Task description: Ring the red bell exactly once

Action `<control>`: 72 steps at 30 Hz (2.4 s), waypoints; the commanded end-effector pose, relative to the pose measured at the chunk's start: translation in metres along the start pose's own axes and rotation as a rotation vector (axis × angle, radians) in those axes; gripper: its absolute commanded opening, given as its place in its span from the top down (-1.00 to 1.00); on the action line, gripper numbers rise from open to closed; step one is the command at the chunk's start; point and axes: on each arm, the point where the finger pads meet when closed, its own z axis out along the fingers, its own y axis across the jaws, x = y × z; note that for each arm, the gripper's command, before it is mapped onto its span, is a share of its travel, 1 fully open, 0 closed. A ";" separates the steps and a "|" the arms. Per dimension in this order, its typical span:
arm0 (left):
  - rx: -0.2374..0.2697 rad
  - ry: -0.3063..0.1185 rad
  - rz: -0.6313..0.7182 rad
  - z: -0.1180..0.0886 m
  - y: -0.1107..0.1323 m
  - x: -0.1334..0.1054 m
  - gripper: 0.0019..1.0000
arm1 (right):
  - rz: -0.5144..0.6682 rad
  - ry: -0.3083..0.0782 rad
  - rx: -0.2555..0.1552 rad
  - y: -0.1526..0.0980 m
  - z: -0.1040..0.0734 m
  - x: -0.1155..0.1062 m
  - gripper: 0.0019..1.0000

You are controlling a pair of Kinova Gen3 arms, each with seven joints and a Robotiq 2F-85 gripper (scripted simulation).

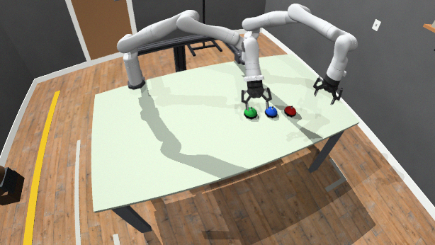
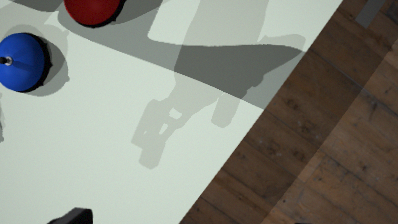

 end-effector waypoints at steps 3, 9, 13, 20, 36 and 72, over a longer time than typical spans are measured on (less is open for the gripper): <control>-0.003 -0.002 0.000 -0.002 0.000 0.000 -1.00 | 0.002 0.001 0.003 -0.001 -0.001 0.001 -1.00; -0.003 -0.002 0.000 -0.002 0.000 0.000 -1.00 | 0.002 0.001 0.003 -0.001 -0.001 0.001 -1.00; -0.003 -0.002 0.000 -0.002 0.000 0.000 -1.00 | 0.002 0.001 0.003 -0.001 -0.001 0.001 -1.00; -0.003 -0.001 0.001 -0.002 0.000 0.000 -1.00 | 0.002 0.001 0.002 -0.001 -0.001 0.001 -1.00; -0.016 0.035 0.106 0.036 0.001 0.032 -1.00 | 0.020 0.001 -0.007 0.004 0.002 0.010 -1.00; -0.006 0.088 0.640 0.162 -0.096 0.156 -1.00 | 0.351 0.007 -0.161 0.102 0.056 0.142 -1.00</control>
